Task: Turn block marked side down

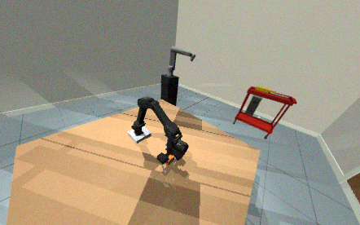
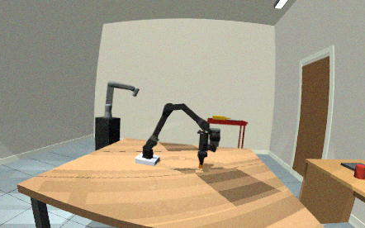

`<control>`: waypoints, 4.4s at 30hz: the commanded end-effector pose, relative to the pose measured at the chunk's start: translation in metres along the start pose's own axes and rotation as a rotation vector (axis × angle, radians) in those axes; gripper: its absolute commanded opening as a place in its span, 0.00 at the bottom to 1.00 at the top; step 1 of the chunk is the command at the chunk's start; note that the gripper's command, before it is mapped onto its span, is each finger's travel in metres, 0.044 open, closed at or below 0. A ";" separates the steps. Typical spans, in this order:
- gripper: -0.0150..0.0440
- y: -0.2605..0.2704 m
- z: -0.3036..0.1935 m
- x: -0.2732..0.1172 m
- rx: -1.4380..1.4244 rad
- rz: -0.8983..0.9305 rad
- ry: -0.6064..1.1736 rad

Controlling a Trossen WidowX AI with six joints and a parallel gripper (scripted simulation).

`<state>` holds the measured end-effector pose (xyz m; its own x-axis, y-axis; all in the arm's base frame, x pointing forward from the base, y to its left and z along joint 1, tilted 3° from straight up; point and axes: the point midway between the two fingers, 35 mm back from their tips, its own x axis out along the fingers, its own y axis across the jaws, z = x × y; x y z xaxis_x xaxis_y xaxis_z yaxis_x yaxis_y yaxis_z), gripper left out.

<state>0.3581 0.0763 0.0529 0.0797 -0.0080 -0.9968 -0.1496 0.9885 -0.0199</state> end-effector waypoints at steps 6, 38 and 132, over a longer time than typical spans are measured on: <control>0.25 0.000 0.000 -0.029 0.000 0.003 -0.001; 0.25 0.001 -0.001 -0.016 -0.002 0.002 -0.442; 1.00 0.000 -0.009 0.017 0.001 0.003 -1.143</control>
<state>0.3506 0.0761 0.0354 0.9283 0.1404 -0.3443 -0.1536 0.9881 -0.0112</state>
